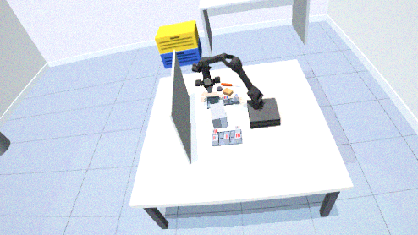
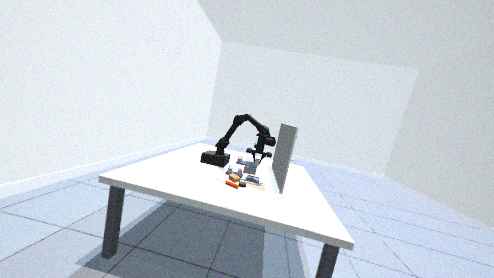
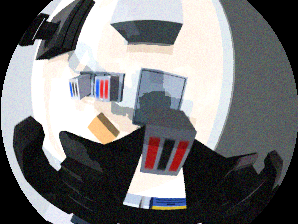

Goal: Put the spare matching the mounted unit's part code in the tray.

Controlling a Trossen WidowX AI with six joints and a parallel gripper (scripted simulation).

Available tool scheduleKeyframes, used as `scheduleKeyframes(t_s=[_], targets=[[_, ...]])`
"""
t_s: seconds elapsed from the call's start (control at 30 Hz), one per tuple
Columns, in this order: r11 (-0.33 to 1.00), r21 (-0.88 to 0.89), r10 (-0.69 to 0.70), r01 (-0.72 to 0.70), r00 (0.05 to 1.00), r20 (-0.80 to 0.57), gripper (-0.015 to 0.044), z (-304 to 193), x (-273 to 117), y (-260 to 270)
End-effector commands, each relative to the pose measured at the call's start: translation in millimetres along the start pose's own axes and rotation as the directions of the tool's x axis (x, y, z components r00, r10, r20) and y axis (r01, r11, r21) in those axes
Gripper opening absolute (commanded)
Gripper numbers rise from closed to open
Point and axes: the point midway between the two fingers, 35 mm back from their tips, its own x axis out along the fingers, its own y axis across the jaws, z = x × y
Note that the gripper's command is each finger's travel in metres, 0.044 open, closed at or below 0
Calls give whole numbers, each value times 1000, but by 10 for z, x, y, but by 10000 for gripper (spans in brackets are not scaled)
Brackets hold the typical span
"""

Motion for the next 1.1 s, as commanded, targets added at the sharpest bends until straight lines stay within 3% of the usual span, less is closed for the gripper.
scheduleKeyframes(t_s=[0.0, 1.07], targets=[[1000, -4, 2, -2, 1000, 1, 0, 2, 47, 2], [1000, -4, 2, -2, 1000, 1, 0, -2, 366, -7]])
